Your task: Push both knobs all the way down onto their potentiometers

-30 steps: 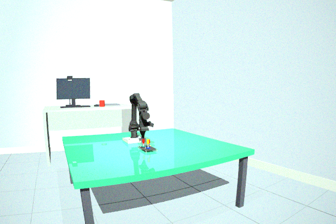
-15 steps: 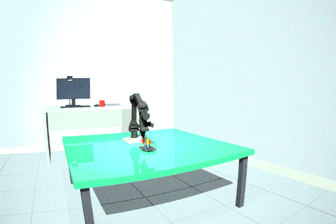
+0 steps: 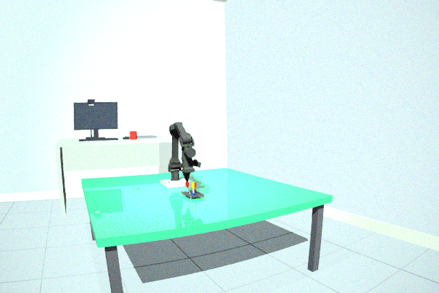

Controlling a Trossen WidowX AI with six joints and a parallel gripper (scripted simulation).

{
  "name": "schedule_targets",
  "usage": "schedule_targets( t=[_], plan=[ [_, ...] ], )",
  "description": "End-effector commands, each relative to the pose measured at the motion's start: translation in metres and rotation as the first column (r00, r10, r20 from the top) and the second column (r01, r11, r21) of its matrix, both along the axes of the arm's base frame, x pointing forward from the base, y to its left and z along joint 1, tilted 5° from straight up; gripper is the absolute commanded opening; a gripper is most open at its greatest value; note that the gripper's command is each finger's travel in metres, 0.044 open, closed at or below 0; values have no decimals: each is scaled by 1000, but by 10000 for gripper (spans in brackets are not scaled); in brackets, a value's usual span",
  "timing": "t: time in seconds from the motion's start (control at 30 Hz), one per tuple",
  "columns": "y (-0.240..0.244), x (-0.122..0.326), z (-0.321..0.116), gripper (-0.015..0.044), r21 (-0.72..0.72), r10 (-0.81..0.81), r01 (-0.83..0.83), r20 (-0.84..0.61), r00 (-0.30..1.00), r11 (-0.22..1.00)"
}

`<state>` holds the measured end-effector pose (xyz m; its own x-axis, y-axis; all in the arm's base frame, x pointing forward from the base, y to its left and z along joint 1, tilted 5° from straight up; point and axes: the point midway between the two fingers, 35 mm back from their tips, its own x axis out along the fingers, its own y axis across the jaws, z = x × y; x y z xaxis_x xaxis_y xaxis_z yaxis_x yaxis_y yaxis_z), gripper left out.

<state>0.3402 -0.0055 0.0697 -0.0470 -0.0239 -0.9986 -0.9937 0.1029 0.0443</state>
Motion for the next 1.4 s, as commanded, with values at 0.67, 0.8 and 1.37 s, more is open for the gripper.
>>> schedule_targets(
  t=[0.67, 0.8, 1.37],
  plan=[
    [0, 0, -2, 0, 3, 4, -4, -1, 1000, 1000],
    [0, 0, -5, 0, 3, 4, -4, -1, 1000, 1000],
    [0, 0, -14, 0, 3, 4, -4, -1, 1000, 1000]
  ],
)
